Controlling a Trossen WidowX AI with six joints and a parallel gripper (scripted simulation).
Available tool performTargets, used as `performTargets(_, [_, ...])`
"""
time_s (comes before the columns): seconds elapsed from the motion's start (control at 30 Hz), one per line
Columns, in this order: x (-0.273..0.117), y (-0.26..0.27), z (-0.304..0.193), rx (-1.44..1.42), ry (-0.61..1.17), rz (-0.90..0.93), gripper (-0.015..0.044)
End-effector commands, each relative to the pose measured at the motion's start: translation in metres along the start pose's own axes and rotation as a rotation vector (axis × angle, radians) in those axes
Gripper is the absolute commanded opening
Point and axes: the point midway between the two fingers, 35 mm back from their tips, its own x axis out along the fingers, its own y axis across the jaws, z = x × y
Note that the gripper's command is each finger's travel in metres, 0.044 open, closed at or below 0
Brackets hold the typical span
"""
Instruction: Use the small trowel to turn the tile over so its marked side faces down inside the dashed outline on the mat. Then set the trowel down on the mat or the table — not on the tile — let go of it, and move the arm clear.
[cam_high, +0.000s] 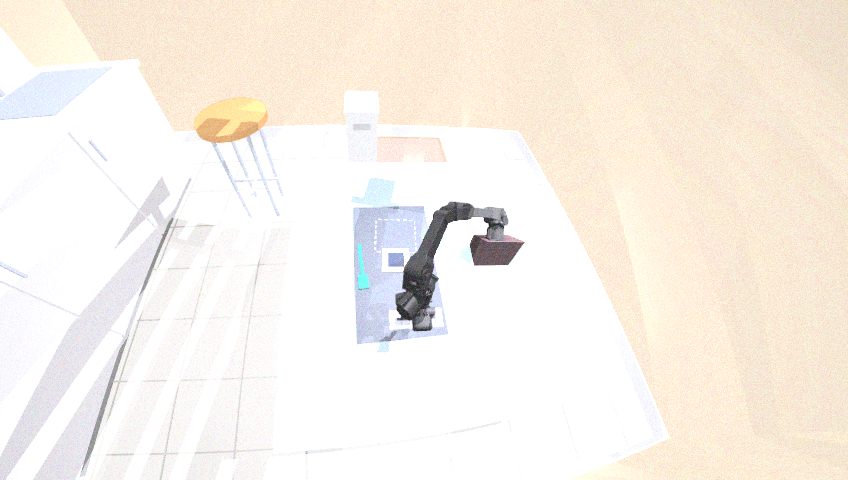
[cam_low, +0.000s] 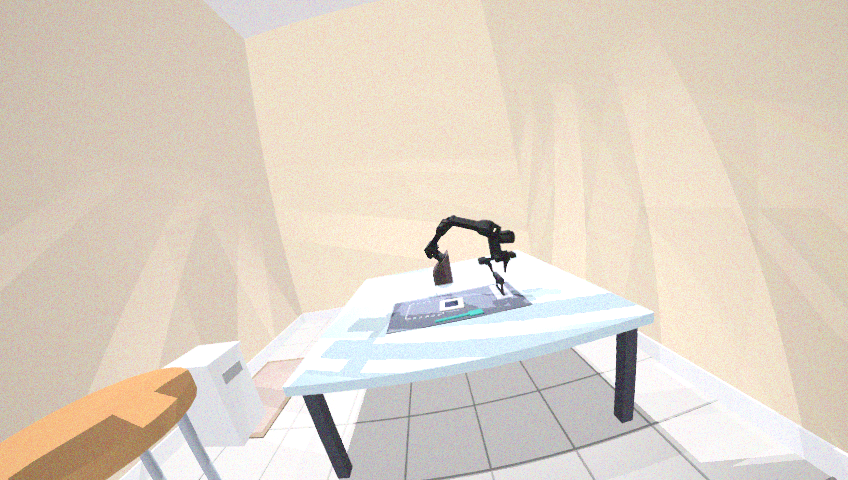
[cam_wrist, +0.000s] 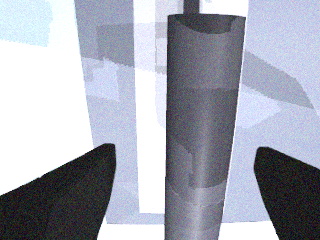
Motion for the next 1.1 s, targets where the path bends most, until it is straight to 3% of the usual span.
performTargets(0.0, [0.013, 0.000, -0.004, -0.012, 0.009, -0.014, 0.0270])
performTargets(0.43, [0.028, 0.001, -0.003, -0.010, 0.013, -0.014, 0.0270])
performTargets(1.07, [0.028, 0.001, -0.003, -0.010, 0.013, -0.014, 0.0143])
